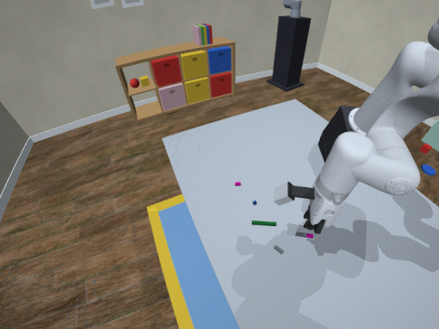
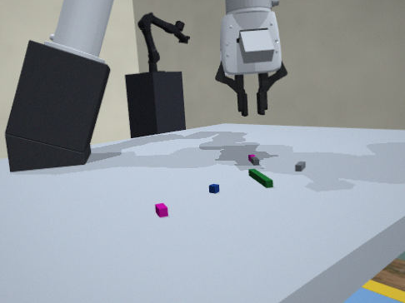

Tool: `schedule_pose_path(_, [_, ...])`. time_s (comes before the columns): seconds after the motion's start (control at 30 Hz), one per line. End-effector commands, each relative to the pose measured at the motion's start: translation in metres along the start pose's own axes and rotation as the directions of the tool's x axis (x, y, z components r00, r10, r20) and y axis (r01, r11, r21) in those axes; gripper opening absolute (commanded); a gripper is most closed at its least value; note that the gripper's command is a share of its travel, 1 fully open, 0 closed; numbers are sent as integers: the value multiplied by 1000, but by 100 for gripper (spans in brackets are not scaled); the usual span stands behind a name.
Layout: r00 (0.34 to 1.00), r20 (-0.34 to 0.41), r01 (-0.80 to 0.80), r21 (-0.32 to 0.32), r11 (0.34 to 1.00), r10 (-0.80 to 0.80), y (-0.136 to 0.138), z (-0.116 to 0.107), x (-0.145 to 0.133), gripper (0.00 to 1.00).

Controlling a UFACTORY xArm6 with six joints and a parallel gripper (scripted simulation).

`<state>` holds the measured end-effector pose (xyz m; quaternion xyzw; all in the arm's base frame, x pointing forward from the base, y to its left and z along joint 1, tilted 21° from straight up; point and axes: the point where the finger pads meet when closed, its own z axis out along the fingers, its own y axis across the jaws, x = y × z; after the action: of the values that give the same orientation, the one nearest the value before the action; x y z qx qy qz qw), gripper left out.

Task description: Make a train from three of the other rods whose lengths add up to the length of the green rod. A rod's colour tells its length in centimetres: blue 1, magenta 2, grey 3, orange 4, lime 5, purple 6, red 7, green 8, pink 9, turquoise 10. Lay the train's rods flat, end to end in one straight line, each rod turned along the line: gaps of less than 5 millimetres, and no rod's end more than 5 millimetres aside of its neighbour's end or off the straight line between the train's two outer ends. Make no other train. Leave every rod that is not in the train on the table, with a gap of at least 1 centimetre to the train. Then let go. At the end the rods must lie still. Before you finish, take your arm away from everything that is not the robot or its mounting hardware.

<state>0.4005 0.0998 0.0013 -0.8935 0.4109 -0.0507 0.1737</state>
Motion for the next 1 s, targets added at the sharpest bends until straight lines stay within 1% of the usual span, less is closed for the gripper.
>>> schedule_pose_path(0.0, [1000, 2, -1, -5, 1000, 1, -1, -4, 0, 24])
schedule_pose_path(0.13, [1000, 2, -1, -5, 1000, 1, -1, -4, 0, 24])
schedule_pose_path(0.17, [1000, 2, -1, -5, 1000, 1, -1, -4, 0, 100])
schedule_pose_path(0.97, [1000, 2, 18, -4, 1000, -18, -1, -4, 1, 100])
